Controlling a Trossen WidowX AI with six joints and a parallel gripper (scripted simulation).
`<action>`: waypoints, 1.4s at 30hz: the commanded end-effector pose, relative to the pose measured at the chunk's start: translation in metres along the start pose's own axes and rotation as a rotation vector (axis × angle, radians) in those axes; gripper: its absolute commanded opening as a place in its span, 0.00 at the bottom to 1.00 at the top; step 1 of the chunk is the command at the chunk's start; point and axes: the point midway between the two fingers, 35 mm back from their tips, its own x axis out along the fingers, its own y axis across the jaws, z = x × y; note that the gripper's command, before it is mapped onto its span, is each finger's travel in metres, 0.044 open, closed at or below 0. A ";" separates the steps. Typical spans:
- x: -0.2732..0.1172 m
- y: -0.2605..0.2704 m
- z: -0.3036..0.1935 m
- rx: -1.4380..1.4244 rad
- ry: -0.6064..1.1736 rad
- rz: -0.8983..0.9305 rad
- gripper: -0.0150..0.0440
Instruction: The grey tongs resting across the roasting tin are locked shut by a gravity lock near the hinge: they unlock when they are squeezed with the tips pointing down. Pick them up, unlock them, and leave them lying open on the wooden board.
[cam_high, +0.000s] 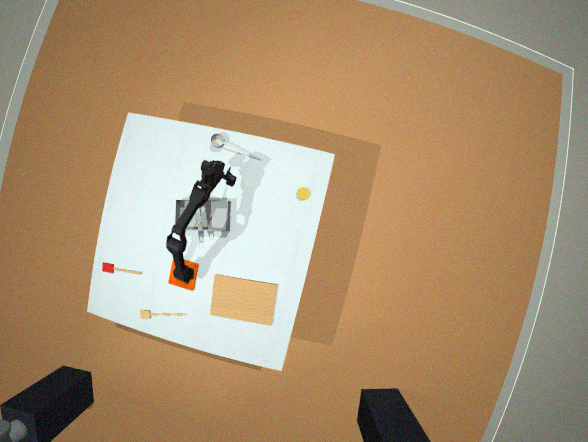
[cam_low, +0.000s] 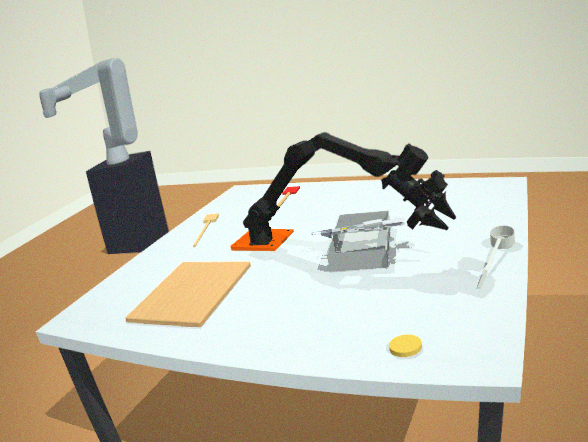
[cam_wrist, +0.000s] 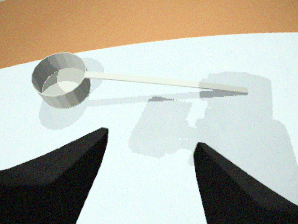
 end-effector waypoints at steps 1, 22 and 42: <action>-0.048 -0.008 -0.064 0.728 0.329 -0.113 0.69; -0.157 -0.018 -0.158 1.875 0.644 -0.867 0.69; -0.206 -0.013 -0.187 2.211 0.609 -1.381 0.69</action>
